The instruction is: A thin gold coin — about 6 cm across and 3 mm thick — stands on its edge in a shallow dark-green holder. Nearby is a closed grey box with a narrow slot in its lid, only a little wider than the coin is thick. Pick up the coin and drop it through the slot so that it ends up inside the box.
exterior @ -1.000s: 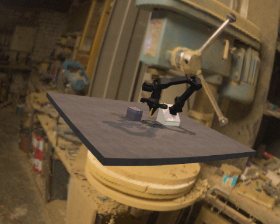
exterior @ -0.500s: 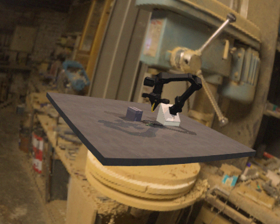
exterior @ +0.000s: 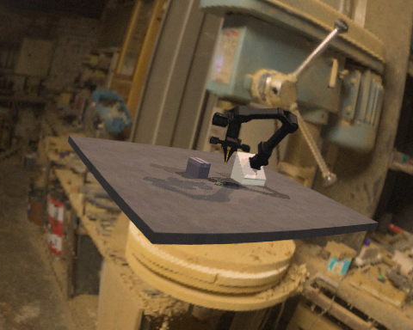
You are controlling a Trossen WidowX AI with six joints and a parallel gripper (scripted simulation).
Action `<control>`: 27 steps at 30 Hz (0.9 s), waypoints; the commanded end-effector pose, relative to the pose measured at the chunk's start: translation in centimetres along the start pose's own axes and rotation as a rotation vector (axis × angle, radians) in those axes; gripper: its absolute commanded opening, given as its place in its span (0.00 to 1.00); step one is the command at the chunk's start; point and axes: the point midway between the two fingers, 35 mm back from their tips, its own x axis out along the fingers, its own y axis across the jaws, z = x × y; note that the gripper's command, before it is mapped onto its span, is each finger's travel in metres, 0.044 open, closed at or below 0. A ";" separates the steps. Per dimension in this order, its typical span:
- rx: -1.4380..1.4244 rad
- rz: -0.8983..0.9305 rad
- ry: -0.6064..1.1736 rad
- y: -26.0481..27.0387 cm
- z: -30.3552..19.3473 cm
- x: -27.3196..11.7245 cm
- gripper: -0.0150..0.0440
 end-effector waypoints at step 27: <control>-0.700 0.001 0.005 -0.6 0.2 -0.1 0.25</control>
